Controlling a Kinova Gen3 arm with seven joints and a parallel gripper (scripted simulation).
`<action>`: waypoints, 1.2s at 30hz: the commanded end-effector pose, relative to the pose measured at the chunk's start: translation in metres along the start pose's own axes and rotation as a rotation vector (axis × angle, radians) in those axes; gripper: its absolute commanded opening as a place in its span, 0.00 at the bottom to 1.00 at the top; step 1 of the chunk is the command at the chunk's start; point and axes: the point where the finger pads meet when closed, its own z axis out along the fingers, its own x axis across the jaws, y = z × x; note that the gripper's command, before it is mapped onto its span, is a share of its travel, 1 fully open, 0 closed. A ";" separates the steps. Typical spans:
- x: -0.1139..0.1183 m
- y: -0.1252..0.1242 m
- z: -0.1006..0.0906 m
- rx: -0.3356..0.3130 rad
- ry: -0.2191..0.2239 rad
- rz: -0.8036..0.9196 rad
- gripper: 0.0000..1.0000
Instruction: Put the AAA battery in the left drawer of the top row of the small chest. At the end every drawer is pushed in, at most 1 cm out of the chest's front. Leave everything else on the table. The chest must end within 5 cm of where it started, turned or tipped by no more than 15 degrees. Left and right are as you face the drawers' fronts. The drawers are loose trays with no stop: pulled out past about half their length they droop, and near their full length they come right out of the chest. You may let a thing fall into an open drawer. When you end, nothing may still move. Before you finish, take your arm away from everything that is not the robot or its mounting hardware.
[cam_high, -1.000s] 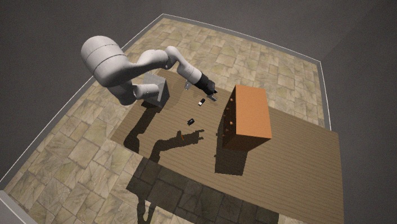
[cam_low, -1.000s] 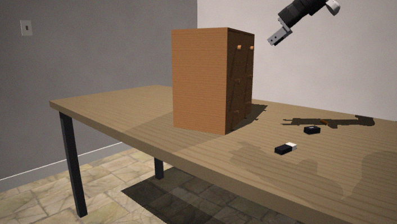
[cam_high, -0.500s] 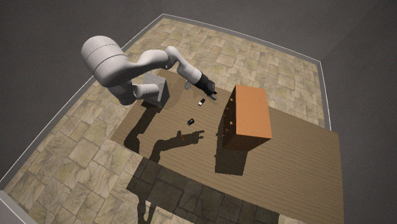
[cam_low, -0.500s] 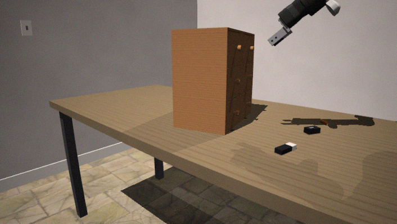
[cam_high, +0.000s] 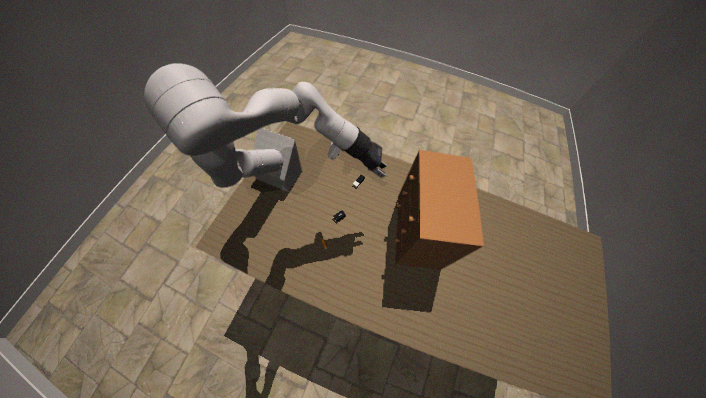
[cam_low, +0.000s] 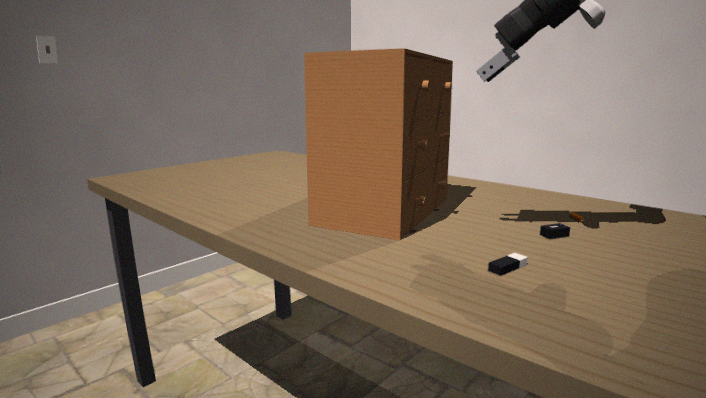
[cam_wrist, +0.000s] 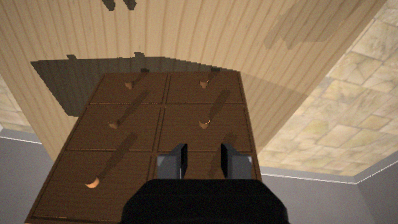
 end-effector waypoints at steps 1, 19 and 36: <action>0.000 0.001 0.000 -0.002 0.001 0.000 0.67; 0.000 0.009 0.020 -0.002 0.001 0.000 0.67; 0.000 0.026 0.060 -0.002 0.001 0.000 0.67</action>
